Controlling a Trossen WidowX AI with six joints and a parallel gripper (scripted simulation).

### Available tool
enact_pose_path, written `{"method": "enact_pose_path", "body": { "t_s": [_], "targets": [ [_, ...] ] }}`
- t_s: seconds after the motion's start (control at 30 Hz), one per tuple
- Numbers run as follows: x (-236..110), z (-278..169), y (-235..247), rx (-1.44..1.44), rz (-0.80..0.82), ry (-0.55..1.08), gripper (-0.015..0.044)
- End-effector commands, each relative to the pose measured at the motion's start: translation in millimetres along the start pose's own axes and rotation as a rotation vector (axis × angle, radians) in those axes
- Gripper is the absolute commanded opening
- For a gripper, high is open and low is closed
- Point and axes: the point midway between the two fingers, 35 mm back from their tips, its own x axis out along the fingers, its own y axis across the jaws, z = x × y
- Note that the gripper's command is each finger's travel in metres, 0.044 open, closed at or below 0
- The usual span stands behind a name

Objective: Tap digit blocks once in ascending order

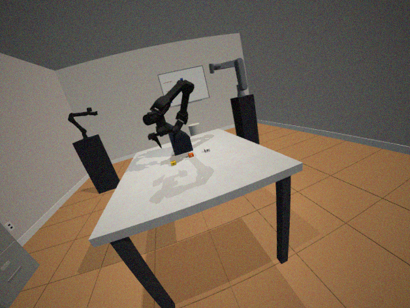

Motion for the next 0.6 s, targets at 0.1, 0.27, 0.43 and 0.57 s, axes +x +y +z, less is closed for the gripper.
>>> {"method": "enact_pose_path", "body": {
  "t_s": [0.1, 0.27, 0.43, 0.57],
  "targets": [
    [1.9, -1.5, 0.4, 0.009, 0.008, 0.004, 0.0400],
    [1.0, -3.4, 8.0, 0.010, 0.008, 0.004, 0.0400],
    [-2.4, -25.0, 63.0, 0.012, 0.008, 0.005, 0.0400],
    [-0.4, -51.1, 103.0, 0.013, 0.011, 0.007, 0.0400]
  ]
}}
